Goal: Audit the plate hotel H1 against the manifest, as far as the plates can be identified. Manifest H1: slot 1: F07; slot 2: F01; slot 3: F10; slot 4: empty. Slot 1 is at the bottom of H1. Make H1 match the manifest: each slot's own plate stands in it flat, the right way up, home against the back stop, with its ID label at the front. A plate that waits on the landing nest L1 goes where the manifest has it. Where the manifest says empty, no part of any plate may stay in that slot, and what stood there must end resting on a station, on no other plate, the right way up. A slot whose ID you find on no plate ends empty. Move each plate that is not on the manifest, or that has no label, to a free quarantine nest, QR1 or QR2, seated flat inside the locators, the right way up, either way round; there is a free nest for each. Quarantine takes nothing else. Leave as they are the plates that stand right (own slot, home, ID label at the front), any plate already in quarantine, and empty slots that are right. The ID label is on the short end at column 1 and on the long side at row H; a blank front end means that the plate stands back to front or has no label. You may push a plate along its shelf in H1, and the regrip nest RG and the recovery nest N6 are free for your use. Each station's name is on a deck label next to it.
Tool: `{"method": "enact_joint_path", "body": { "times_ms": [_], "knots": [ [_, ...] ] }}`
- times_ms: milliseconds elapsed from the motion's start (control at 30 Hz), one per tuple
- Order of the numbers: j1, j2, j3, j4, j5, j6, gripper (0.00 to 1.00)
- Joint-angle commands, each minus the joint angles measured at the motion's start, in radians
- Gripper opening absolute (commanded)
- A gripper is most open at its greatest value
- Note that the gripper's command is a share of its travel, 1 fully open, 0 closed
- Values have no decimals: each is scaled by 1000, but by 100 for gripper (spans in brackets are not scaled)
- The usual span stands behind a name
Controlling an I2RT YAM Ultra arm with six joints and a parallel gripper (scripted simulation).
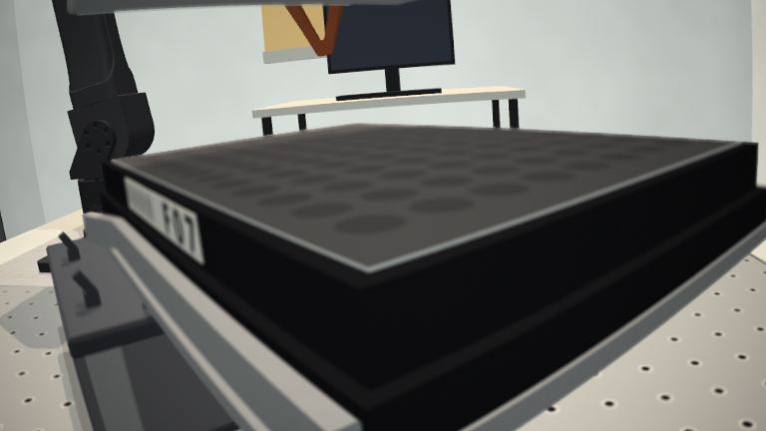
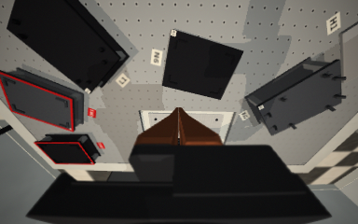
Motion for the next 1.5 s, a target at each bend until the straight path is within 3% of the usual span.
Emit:
{"method": "enact_joint_path", "body": {
  "times_ms": [0,300,333,833,1467],
  "knots": [
    [-5,39,81,-98,2,16,0],
    [-36,166,276,-126,2,-12,0],
    [-29,113,217,-132,0,-9,0],
    [-58,169,372,-132,0,-39,0],
    [-58,170,373,-132,0,-39,0]
  ]
}}
